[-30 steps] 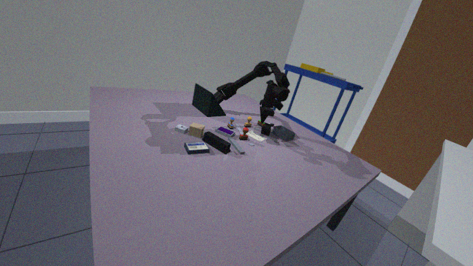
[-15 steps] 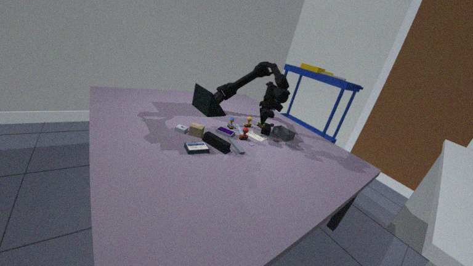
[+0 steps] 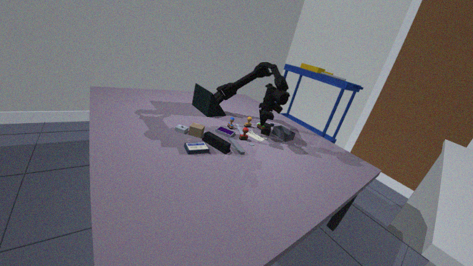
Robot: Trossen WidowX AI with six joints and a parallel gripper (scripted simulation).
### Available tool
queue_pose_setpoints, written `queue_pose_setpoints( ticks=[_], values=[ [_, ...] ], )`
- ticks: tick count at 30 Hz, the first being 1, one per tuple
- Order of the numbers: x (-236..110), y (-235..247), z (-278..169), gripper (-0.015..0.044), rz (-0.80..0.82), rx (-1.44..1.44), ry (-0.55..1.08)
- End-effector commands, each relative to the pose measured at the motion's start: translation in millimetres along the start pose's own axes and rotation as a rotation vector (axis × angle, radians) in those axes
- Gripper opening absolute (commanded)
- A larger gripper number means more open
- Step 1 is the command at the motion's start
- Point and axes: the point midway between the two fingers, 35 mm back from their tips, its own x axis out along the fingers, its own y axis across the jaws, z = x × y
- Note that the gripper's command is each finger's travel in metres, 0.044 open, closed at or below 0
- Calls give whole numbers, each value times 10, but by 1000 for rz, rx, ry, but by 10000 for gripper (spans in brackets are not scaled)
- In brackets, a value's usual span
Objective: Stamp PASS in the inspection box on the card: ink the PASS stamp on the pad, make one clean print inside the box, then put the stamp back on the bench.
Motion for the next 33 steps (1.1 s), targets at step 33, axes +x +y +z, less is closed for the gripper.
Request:
queue_pose_setpoints(
  ticks=[33],
  values=[
    [248,6,-1,0,3,4,-4]
  ],
)
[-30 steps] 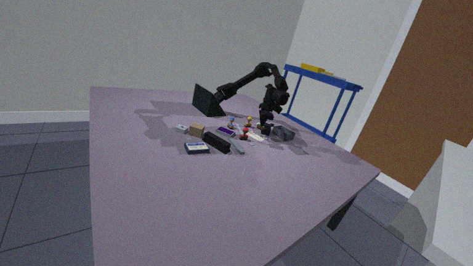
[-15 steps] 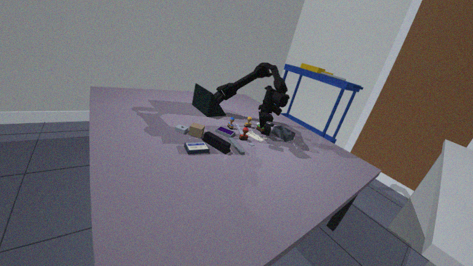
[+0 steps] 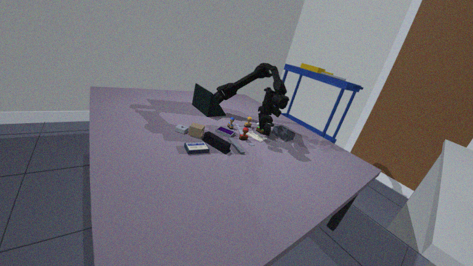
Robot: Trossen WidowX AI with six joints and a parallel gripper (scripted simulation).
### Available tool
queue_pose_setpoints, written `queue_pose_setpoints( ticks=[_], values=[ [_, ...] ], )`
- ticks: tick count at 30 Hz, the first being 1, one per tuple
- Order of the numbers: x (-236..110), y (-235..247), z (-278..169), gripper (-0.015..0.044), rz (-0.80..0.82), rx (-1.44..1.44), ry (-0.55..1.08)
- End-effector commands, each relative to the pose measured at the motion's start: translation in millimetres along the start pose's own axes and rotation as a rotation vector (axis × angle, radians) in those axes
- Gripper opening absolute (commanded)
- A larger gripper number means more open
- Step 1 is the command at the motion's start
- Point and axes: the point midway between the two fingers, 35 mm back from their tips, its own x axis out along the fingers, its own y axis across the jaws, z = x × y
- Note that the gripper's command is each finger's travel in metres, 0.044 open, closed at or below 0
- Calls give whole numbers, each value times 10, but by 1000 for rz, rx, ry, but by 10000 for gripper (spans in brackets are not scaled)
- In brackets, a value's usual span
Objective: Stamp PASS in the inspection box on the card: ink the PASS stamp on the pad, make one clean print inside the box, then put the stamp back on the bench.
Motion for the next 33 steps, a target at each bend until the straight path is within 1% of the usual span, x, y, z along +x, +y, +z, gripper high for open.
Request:
queue_pose_setpoints(
  ticks=[1,33],
  values=[
    [44,1,-10,0,5,7,-1],
    [244,19,-16,0,7,7,-3]
  ],
)
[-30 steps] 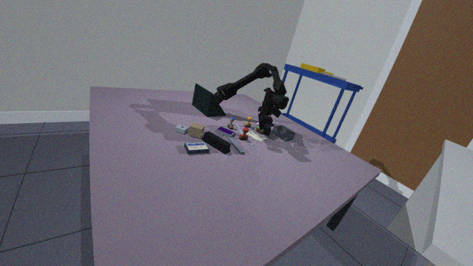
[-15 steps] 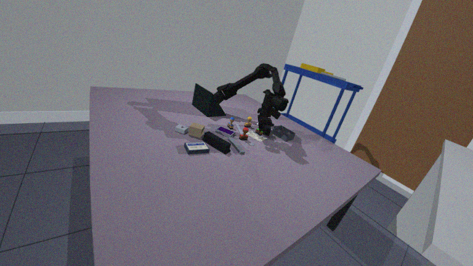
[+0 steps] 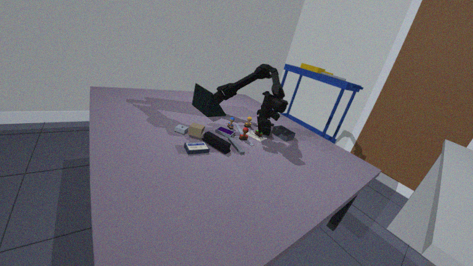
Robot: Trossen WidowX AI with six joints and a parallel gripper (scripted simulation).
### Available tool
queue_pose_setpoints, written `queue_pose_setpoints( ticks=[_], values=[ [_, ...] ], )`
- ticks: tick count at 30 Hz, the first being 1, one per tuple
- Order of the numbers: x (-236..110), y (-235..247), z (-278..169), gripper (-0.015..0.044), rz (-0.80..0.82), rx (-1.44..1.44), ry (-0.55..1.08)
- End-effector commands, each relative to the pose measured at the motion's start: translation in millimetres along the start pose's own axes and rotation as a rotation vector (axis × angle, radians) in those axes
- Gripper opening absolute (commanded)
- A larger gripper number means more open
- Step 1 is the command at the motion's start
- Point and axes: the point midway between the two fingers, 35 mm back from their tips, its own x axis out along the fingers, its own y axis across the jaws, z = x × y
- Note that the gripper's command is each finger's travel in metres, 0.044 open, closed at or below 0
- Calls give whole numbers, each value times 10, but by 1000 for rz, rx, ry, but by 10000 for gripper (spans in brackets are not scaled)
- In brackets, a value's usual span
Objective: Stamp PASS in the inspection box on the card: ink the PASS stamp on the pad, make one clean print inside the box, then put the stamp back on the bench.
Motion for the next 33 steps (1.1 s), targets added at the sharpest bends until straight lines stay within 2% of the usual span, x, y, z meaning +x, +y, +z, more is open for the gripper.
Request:
queue_pose_setpoints(
  ticks=[1,33],
  values=[
    [30,1,-11,0,5,7,-1],
    [81,1,-11,0,3,7,-1]
  ],
)
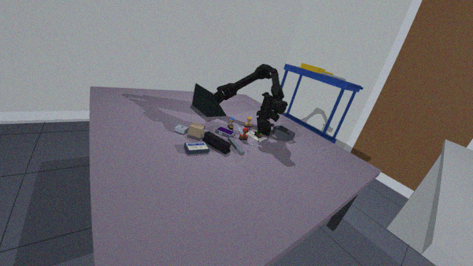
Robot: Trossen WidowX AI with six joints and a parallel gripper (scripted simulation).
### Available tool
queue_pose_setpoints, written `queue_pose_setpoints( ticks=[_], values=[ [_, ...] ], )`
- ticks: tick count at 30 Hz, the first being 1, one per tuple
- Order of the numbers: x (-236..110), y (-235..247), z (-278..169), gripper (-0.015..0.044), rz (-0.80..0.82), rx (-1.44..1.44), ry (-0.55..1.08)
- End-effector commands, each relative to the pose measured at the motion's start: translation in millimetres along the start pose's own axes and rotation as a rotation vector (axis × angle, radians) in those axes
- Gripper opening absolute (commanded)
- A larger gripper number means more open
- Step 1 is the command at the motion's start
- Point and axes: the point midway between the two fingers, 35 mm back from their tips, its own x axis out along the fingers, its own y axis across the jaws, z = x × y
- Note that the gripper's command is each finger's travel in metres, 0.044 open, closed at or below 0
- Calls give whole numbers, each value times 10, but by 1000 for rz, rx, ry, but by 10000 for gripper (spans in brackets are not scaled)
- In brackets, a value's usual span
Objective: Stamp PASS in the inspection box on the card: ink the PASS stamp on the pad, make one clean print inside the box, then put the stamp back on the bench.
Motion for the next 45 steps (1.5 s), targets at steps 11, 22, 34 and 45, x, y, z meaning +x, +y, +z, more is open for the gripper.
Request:
queue_pose_setpoints(
  ticks=[11,22,34,45],
  values=[
    [20,-3,-2,0,3,4,-1],
    [30,-3,-2,0,3,4,-1],
    [30,-3,-2,0,3,4,-1],
    [38,-3,-2,0,3,4,-1]
  ],
)
